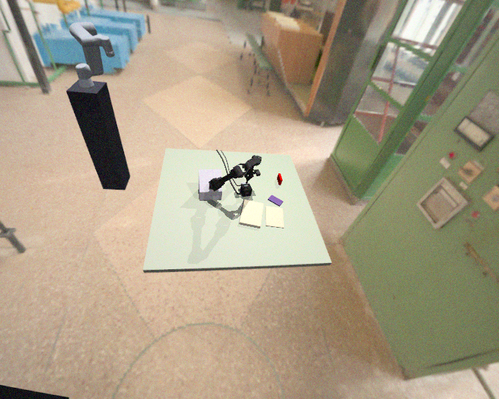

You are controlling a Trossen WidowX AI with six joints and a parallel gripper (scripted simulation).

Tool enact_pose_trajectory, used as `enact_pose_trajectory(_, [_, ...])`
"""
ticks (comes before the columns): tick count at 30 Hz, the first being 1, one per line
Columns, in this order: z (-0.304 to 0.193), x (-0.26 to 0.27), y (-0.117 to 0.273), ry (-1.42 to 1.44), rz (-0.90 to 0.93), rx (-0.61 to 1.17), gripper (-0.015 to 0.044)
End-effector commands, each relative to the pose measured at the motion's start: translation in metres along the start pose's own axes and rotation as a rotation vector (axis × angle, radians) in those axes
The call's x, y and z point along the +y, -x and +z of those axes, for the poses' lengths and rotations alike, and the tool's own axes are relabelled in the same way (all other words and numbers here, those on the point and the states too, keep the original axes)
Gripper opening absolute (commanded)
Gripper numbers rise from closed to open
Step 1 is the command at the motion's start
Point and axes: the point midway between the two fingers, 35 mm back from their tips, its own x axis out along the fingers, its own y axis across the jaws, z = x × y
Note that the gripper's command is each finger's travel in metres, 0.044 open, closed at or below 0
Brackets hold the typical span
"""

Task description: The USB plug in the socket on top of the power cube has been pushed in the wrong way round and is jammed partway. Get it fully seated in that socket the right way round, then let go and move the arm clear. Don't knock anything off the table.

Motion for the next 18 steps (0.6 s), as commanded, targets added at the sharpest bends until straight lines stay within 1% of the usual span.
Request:
enact_pose_trajectory(1, [-0.0001, 0.0004, -0.0002, -0.083, 0.002, 0.0, 0.0])
enact_pose_trajectory(18, [-0.0002, 0.0005, -0.0004, -0.534, 0.002, 0.001, 0.0])
